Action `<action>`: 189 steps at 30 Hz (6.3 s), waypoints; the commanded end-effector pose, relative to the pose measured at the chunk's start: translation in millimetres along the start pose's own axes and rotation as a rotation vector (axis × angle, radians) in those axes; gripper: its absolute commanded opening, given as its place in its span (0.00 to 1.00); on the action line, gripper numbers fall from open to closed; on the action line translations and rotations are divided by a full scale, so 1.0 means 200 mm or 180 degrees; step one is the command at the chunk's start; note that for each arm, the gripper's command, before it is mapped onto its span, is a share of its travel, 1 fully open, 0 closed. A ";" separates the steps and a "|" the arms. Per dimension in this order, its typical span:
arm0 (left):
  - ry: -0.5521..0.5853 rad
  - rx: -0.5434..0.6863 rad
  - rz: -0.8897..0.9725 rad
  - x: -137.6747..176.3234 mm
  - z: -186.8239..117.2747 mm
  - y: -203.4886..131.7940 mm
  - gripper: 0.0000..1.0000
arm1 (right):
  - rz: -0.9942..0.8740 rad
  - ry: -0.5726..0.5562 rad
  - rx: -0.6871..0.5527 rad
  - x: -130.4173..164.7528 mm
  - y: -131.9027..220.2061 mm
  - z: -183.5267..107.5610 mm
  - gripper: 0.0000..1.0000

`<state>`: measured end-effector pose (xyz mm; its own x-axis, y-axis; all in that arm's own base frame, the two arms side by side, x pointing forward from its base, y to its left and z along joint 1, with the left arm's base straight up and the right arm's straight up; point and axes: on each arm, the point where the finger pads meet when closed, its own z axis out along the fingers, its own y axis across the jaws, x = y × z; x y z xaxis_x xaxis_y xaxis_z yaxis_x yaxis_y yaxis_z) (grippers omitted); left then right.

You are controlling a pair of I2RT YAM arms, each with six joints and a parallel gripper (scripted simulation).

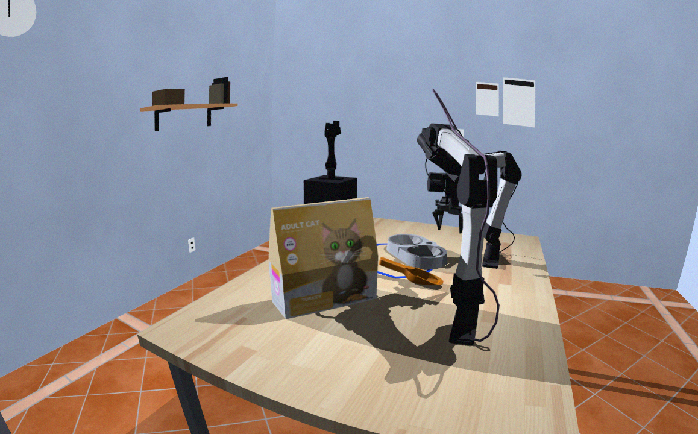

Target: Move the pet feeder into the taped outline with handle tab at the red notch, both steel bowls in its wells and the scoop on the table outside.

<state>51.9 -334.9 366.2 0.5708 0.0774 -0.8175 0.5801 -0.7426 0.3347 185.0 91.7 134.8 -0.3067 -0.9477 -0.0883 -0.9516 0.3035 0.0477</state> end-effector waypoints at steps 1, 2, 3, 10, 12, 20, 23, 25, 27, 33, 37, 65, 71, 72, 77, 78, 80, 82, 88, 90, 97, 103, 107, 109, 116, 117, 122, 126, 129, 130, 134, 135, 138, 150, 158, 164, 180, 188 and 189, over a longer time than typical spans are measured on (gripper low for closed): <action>-0.0013 -0.0022 0.0036 -0.02 -0.01 0.00 1.00 | -0.0008 -0.0032 0.0033 -0.01 -0.01 -0.01 1.00; -0.0013 -0.0022 0.0036 -0.02 -0.01 0.00 1.00 | -0.0008 -0.0032 0.0033 -0.01 -0.01 -0.01 1.00; -0.0013 -0.0022 0.0036 -0.02 -0.01 0.00 1.00 | -0.0008 -0.0032 0.0033 -0.01 -0.01 -0.01 1.00; -0.0013 -0.0022 0.0036 -0.02 -0.01 0.00 1.00 | -0.0008 -0.0032 0.0033 -0.01 -0.01 -0.01 1.00; -0.0013 -0.0022 0.0036 -0.02 -0.01 0.00 1.00 | -0.0008 -0.0032 0.0033 -0.01 -0.01 -0.01 1.00; 0.0027 -0.0068 0.0029 -0.01 -0.01 0.02 1.00 | 0.0063 -0.0053 0.0127 -0.02 -0.03 -0.02 1.00; 0.0105 -0.0189 -0.0063 0.02 -0.03 0.04 1.00 | 0.0257 -0.0106 0.0286 -0.03 -0.04 -0.02 1.00; 0.0222 -0.0335 -0.0245 0.08 -0.04 0.06 1.00 | 0.0469 -0.0256 0.0526 -0.06 -0.05 -0.06 1.00; 0.0380 -0.0528 -0.0534 0.18 -0.06 0.07 1.00 | 0.0666 -0.0527 0.0804 -0.11 -0.04 -0.12 1.00; 0.0727 -0.0936 -0.1204 0.42 -0.12 0.06 1.00 | 0.0964 -0.1200 0.1177 -0.19 0.03 -0.26 1.00; 0.0989 -0.1249 -0.1702 0.59 -0.16 0.05 1.00 | 0.1131 -0.1655 0.1286 -0.22 0.09 -0.34 1.00; 0.2427 -0.2786 -0.4488 1.63 -0.33 -0.04 1.00 | 0.1606 -0.3370 0.0936 -0.23 0.33 -0.65 1.00; 0.2415 -0.2722 -0.4462 1.63 -0.31 -0.03 1.00 | 0.1606 -0.3379 0.0936 -0.23 0.33 -0.65 1.00; 0.2415 -0.2722 -0.4462 1.63 -0.31 -0.03 1.00 | 0.1606 -0.3379 0.0936 -0.23 0.33 -0.65 1.00; 0.2437 -0.2697 -0.4484 1.64 -0.30 -0.05 1.00 | 0.1606 -0.3379 0.0936 -0.23 0.33 -0.65 1.00; 0.2437 -0.2697 -0.4484 1.64 -0.30 -0.05 1.00 | 0.1606 -0.3379 0.0936 -0.23 0.33 -0.65 1.00; 0.2437 -0.2697 -0.4484 1.64 -0.30 -0.05 1.00 | 0.1606 -0.3379 0.0936 -0.23 0.33 -0.65 1.00; 0.2450 -0.2791 -0.4563 1.64 -0.32 -0.05 0.77 | 0.1606 -0.3379 0.0936 -0.23 0.33 -0.65 1.00; 0.2461 -0.3171 -0.5022 1.66 -0.33 -0.06 0.48 | 0.1606 -0.3379 0.0936 -0.23 0.33 -0.65 1.00; 0.2502 -0.3404 -0.5369 1.68 -0.32 -0.07 0.48 | 0.1606 -0.3379 0.0936 -0.23 0.33 -0.65 1.00; 0.2524 -0.3993 -0.6110 1.74 -0.27 -0.05 0.48 | 0.1606 -0.3379 0.0936 -0.23 0.33 -0.65 1.00; 0.2514 -0.4168 -0.6320 1.76 -0.24 -0.02 0.48 | 0.1606 -0.3379 0.0936 -0.23 0.33 -0.65 1.00; 0.2445 -0.4232 -0.6343 1.79 -0.23 0.02 0.48 | 0.1606 -0.3379 0.0936 -0.23 0.33 -0.65 1.00; 0.2573 -0.4126 -0.6378 1.81 -0.20 -0.03 0.48 | 0.1606 -0.3379 0.0936 -0.23 0.33 -0.65 1.00; 0.2590 -0.4134 -0.6403 1.88 -0.19 -0.05 0.48 | 0.1606 -0.3379 0.0936 -0.23 0.33 -0.65 1.00; 0.2589 -0.4135 -0.6405 1.89 -0.19 -0.05 0.48 | 0.1606 -0.3379 0.0936 -0.23 0.33 -0.65 1.00; 0.2544 -0.4155 -0.6388 1.92 -0.18 -0.04 0.48 | 0.1606 -0.3379 0.0936 -0.23 0.33 -0.65 1.00; 0.2549 -0.4147 -0.6379 1.94 -0.18 -0.05 0.48 | 0.1606 -0.3379 0.0936 -0.23 0.33 -0.65 1.00; 0.2555 -0.4139 -0.6371 1.97 -0.17 -0.06 0.48 | 0.1606 -0.3379 0.0936 -0.23 0.33 -0.65 1.00; 0.2555 -0.4139 -0.6371 1.97 -0.17 -0.06 0.48 | 0.1606 -0.3379 0.0936 -0.23 0.33 -0.65 1.00; 0.2555 -0.4139 -0.6371 2.00 -0.16 -0.07 0.44 | 0.1606 -0.3379 0.0936 -0.23 0.33 -0.65 1.00; 0.2555 -0.4139 -0.6371 2.00 -0.16 -0.07 0.44 | 0.1606 -0.3379 0.0936 -0.23 0.33 -0.65 1.00; 0.2555 -0.4137 -0.6369 2.02 -0.16 -0.07 0.41 | 0.1606 -0.3379 0.0936 -0.23 0.33 -0.65 1.00; 0.2548 -0.4145 -0.6376 2.05 -0.14 -0.07 0.33 | 0.1606 -0.3379 0.0936 -0.23 0.33 -0.65 1.00; 0.2470 -0.4177 -0.6349 2.01 -0.15 -0.06 0.24 | 0.1606 -0.3379 0.0936 -0.23 0.33 -0.65 1.00; 0.2377 -0.4221 -0.6320 1.92 -0.20 0.00 0.11 | 0.1606 -0.3379 0.0936 -0.23 0.33 -0.65 1.00; 0.2393 -0.4259 -0.6326 1.61 -0.38 0.13 0.18 | 0.1606 -0.3379 0.0936 -0.23 0.33 -0.65 1.00; 0.2210 -0.4399 -0.6355 1.58 -0.32 0.09 0.18 | 0.1048 -0.2965 0.0879 -0.20 0.40 -0.57 1.00; 0.2125 -0.4437 -0.6343 1.57 -0.29 0.08 0.18 | 0.0887 -0.2824 0.0857 -0.19 0.42 -0.54 1.00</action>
<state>289.6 -282.7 135.2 -0.9467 0.1206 -0.2986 0.1390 0.9894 -0.0412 128.9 140.9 255.3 -0.3610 -0.3297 -0.8723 -0.7015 0.7123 0.0211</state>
